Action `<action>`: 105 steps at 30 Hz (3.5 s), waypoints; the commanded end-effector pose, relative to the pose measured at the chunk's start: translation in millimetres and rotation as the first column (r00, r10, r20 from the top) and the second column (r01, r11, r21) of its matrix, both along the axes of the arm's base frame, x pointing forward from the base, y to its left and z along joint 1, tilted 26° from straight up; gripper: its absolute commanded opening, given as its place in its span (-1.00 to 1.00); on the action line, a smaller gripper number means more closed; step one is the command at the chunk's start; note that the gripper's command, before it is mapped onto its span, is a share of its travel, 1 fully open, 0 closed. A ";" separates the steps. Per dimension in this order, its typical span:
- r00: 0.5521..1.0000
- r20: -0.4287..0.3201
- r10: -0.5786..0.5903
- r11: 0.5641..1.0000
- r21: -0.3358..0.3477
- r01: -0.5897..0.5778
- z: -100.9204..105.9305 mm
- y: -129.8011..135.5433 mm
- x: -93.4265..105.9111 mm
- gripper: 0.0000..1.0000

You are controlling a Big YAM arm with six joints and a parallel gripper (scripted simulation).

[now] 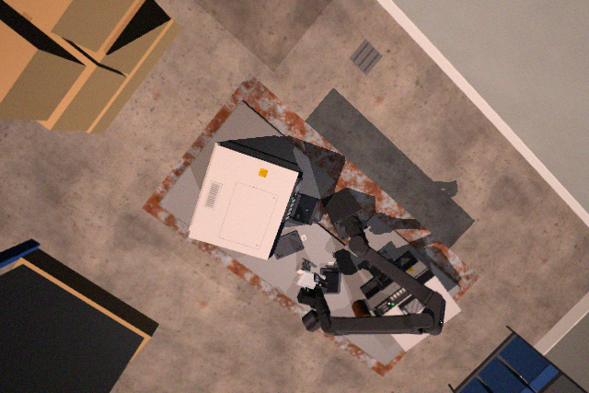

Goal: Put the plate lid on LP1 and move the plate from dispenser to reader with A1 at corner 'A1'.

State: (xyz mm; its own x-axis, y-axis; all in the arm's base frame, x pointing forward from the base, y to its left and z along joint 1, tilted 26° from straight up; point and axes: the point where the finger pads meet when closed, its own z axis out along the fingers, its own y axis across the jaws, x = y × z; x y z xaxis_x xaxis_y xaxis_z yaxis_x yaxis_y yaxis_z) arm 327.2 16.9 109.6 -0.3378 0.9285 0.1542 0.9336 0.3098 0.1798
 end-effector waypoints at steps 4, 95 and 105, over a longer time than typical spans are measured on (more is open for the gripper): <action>0.999 0.020 -0.041 0.999 0.004 0.041 15.9 -15.1 19.4 0.72; 0.633 -0.327 -0.702 0.671 -0.005 0.742 -49.3 -197.9 -95.7 0.72; 0.582 -0.347 -0.736 0.621 -0.002 0.784 -53.0 -206.3 -108.3 0.72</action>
State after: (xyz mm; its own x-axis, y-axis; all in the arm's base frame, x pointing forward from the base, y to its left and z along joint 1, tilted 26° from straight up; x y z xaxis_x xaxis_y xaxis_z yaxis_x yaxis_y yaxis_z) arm 220.0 -182.3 52.9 0.5368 0.8029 0.2592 0.8437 -0.5147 -0.1526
